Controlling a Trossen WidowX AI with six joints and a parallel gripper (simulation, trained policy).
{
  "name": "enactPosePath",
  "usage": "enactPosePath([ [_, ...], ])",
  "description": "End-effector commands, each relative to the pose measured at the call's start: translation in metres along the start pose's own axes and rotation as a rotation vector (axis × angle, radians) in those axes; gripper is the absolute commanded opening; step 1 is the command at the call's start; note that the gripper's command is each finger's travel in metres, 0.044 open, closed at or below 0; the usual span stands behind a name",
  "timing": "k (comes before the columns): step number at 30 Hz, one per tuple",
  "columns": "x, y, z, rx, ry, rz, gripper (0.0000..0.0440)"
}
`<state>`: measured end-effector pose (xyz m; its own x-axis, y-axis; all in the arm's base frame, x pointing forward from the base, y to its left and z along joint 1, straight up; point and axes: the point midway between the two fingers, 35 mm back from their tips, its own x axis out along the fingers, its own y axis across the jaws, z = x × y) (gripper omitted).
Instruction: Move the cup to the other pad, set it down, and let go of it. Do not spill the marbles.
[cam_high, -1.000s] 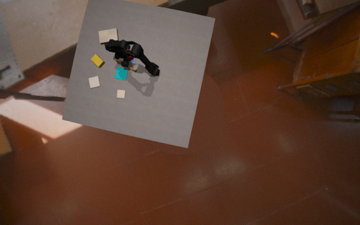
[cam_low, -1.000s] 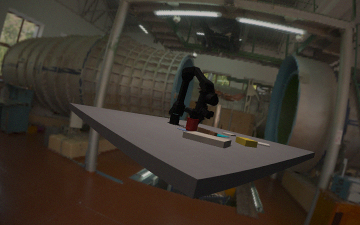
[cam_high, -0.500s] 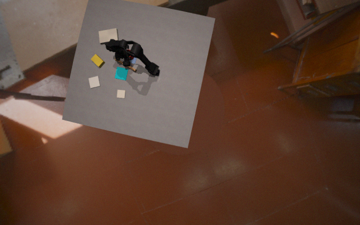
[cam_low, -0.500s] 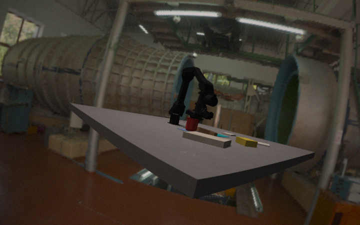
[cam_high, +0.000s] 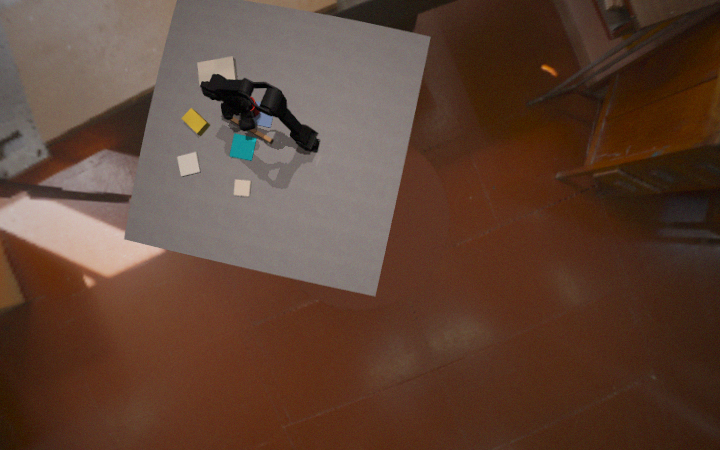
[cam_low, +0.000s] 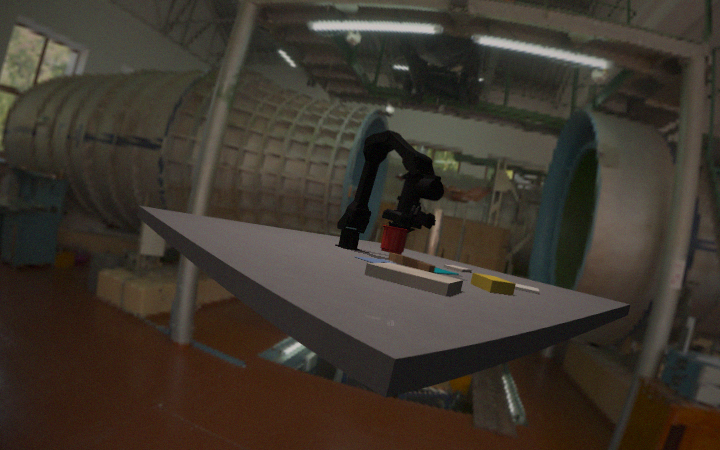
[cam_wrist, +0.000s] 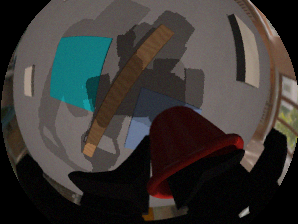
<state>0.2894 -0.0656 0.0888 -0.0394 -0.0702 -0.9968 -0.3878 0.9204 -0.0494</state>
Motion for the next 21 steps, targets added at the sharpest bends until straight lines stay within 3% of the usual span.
enactPosePath([
  [1, -0.013, 0.002, 0.009, -0.027, -0.029, -0.012, 0.0000],
  [21, -0.044, 0.035, 0.060, -0.128, -0.141, -0.053, 0.0000],
])
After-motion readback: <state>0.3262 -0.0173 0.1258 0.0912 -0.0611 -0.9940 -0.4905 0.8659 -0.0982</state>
